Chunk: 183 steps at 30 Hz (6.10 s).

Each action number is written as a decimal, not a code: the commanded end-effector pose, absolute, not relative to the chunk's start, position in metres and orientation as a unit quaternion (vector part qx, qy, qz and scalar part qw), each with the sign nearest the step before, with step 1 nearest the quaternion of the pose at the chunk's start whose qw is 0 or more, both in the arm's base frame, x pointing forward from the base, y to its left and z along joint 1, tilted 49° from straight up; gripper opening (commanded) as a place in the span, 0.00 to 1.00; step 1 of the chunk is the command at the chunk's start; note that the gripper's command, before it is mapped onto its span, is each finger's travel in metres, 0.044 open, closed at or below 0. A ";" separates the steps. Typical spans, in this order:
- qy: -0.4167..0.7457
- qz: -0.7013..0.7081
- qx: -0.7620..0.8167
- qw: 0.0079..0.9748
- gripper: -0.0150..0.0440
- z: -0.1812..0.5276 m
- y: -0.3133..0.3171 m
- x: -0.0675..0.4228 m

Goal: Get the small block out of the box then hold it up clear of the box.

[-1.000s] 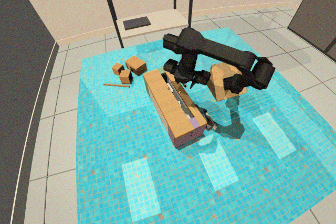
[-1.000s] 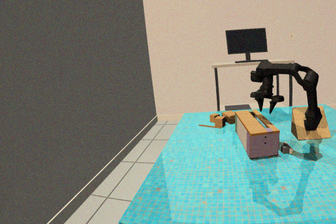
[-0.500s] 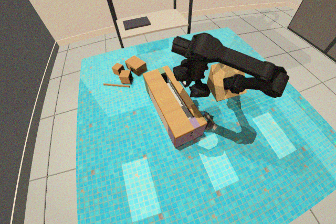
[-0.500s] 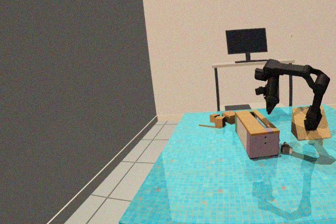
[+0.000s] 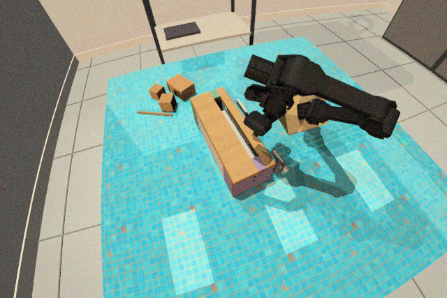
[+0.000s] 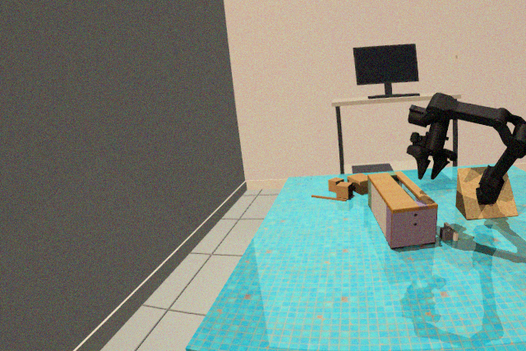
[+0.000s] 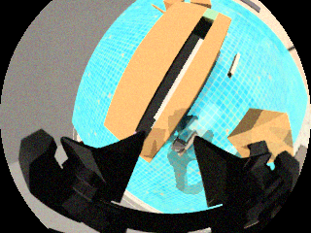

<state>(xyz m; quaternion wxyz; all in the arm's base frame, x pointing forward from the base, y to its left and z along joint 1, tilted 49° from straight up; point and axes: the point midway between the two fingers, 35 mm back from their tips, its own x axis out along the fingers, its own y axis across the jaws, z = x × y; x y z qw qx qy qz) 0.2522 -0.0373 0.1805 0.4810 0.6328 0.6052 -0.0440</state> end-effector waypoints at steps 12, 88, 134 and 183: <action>0.411 -0.384 0.825 -0.059 0.74 0.216 0.009 0.217; 0.199 0.448 -0.256 0.833 0.74 0.205 0.062 0.225; -0.279 0.470 -0.780 0.305 0.74 0.158 0.097 0.202; -0.280 0.468 -0.780 0.307 0.26 0.121 0.134 0.201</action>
